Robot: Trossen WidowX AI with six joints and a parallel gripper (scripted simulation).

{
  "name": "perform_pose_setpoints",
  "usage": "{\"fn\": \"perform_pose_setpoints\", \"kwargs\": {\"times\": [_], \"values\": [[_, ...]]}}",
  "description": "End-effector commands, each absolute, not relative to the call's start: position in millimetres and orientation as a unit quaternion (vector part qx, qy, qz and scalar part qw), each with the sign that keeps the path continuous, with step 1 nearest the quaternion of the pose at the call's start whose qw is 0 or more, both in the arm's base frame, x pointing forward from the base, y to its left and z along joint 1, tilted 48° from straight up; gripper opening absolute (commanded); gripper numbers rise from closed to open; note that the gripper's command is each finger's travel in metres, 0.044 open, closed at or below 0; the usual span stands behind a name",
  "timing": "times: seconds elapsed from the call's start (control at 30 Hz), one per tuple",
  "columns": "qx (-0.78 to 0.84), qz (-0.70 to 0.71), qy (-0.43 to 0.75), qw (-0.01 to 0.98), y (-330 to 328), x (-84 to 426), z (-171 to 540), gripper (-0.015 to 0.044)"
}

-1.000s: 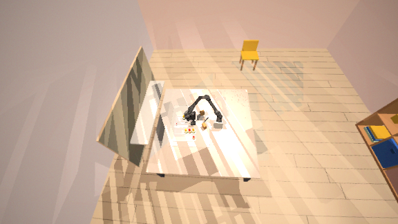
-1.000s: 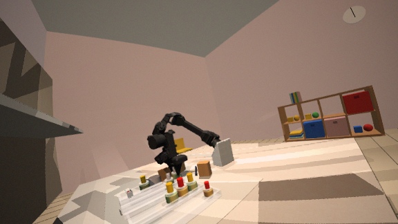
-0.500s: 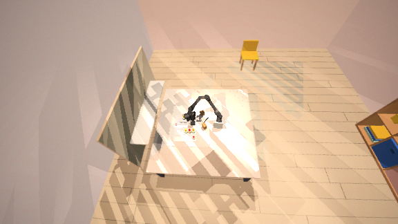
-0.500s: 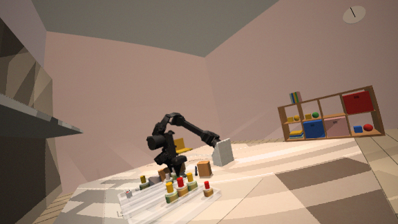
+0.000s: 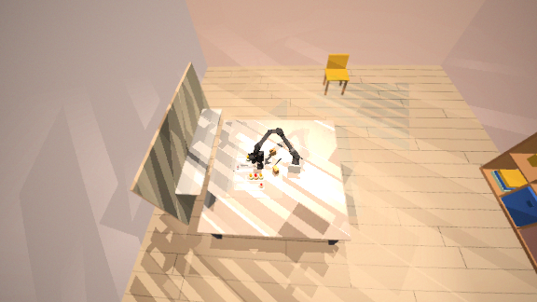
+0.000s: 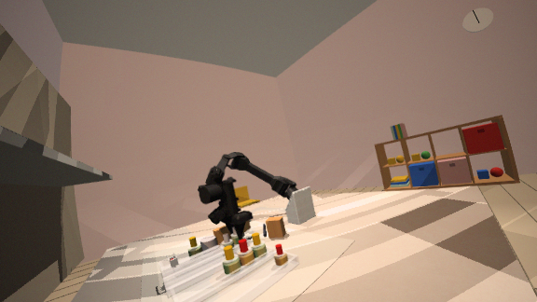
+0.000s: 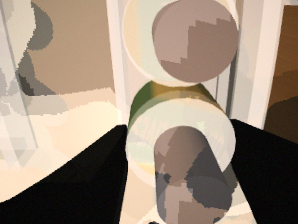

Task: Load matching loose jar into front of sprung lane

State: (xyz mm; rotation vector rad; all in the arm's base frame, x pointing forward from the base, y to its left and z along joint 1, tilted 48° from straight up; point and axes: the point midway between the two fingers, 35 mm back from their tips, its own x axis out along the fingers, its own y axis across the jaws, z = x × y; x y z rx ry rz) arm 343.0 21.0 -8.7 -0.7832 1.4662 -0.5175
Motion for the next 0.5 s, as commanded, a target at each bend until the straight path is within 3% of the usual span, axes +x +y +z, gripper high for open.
{"fn": "perform_pose_setpoints", "kwargs": {"times": [0.0, 0.47], "values": [[-0.346, -0.229, 0.638, 0.648, 20.0, 345.6, -8.9, 0.0], [-0.346, -0.229, 0.638, 0.648, 16.5, 345.1, -11.9, 0.0]]}}
